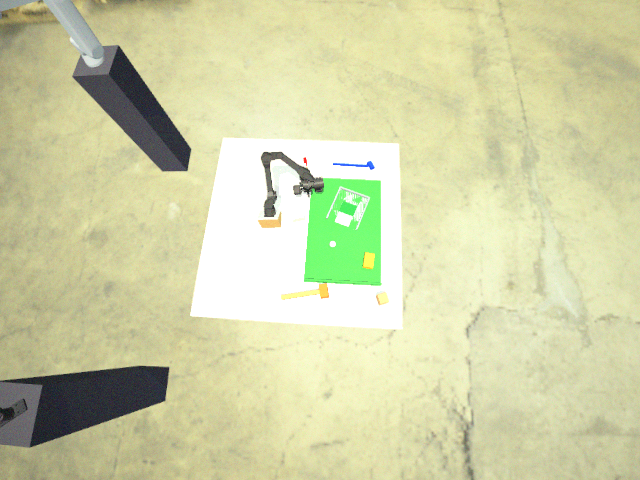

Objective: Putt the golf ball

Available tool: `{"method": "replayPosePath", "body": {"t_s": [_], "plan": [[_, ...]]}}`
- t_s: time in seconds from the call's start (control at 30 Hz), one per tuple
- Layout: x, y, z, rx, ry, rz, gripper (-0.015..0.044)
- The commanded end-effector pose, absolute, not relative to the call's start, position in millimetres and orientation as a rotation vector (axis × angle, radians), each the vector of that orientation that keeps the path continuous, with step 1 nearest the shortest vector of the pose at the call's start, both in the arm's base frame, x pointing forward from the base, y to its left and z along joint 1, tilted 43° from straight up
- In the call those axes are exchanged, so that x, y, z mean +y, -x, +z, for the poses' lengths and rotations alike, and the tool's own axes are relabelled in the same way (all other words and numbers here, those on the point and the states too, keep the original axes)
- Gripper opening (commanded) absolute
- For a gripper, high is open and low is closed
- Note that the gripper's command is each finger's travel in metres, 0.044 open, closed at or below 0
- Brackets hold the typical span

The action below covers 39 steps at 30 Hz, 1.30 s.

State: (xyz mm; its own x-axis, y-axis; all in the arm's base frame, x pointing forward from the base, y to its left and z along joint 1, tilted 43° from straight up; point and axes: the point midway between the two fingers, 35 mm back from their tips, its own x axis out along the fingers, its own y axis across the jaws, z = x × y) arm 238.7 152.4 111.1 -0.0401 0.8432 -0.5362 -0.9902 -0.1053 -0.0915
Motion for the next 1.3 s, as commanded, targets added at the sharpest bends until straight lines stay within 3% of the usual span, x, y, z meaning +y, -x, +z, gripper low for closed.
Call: {"method": "replayPosePath", "body": {"t_s": [0.0,0.7,1.2,1.27], "plan": [[157.1,-236.9,104.9,0.356,0.532,1.603,0.044],[173.1,-236.5,87.9,0.355,0.531,1.603,0.044],[172.4,-237.7,91.1,0.346,0.533,1.603,0.0046],[172.4,-237.7,91.1,0.346,0.533,1.603,0.0033]]}}
